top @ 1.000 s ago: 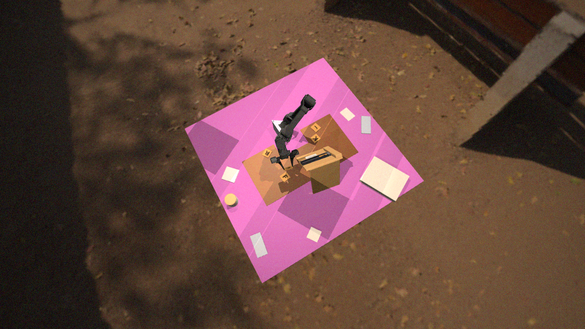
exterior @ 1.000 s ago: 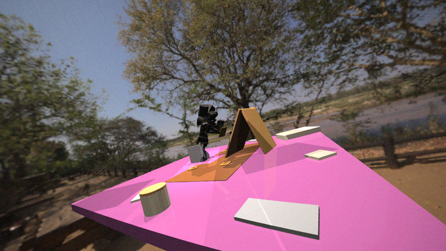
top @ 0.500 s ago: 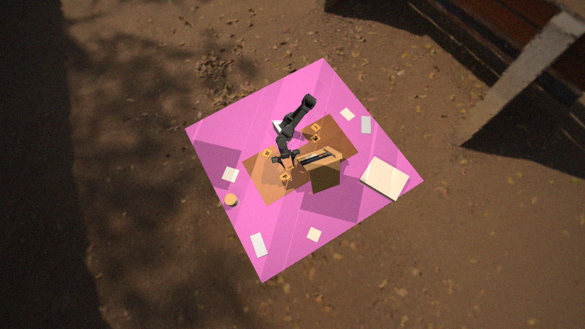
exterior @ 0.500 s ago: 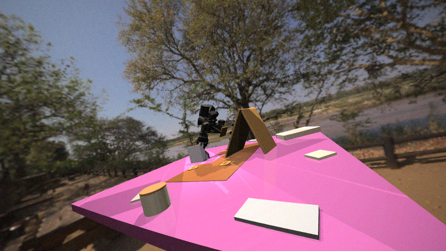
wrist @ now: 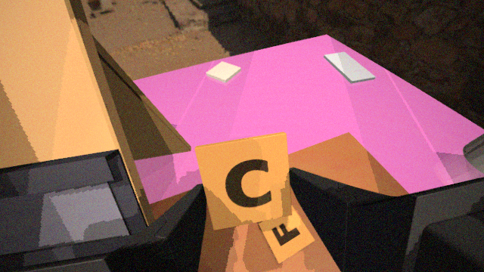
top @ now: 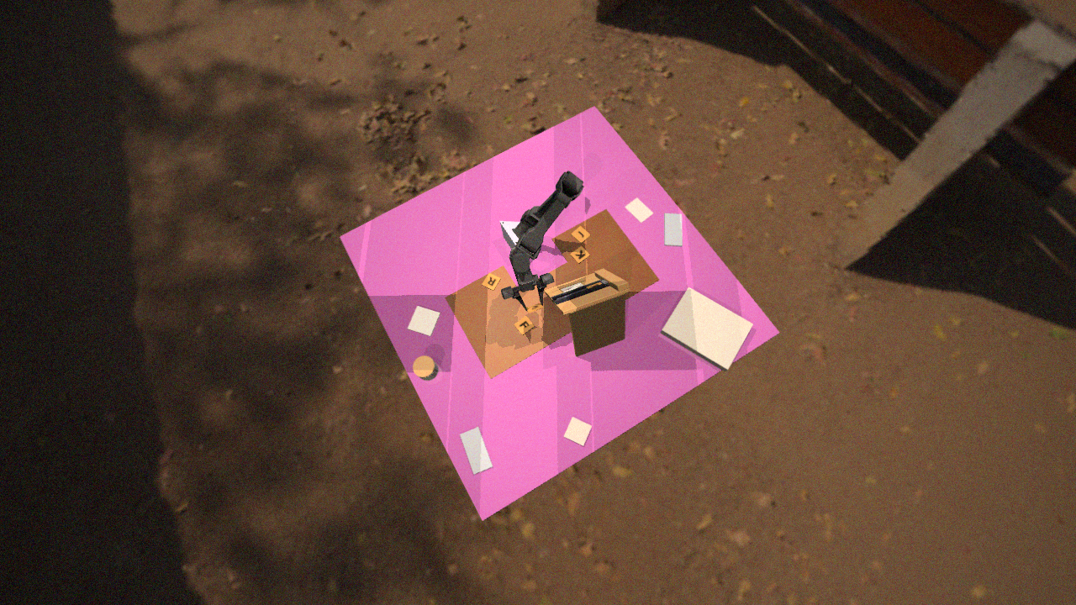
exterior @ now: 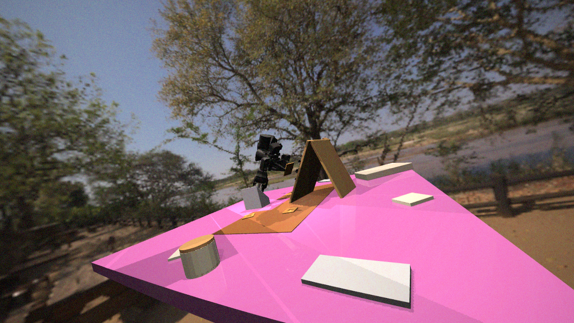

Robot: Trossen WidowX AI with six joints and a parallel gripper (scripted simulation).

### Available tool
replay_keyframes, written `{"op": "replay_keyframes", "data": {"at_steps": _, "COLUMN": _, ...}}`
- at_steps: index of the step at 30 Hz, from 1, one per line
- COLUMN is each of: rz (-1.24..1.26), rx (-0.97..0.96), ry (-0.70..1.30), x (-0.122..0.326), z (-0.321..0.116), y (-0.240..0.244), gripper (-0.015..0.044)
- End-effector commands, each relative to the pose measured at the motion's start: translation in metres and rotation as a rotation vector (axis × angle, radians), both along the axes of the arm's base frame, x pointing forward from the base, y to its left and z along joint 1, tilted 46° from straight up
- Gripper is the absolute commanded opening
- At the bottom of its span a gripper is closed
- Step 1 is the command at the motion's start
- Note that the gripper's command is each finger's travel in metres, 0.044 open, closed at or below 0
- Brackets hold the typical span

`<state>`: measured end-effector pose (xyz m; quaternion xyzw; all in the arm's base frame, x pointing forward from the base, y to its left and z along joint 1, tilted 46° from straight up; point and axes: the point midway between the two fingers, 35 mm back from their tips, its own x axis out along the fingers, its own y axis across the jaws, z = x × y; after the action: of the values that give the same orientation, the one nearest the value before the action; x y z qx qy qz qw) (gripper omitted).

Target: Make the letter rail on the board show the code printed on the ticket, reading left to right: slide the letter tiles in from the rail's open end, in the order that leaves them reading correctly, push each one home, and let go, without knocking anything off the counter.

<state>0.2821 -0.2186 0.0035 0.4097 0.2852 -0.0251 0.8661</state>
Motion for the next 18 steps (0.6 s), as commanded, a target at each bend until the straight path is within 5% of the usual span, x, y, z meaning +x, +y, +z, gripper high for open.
{"op": "replay_keyframes", "data": {"at_steps": 1, "rz": -0.003, "rx": -0.004, "ry": 0.0, "x": 0.0007, "z": 0.0024, "y": 0.0007, "gripper": 0.0}}
{"op": "replay_keyframes", "data": {"at_steps": 18, "rz": -0.003, "rx": -0.003, "ry": 0.0, "x": 0.0031, "z": 0.0083, "y": 0.0064, "gripper": 0.0}}
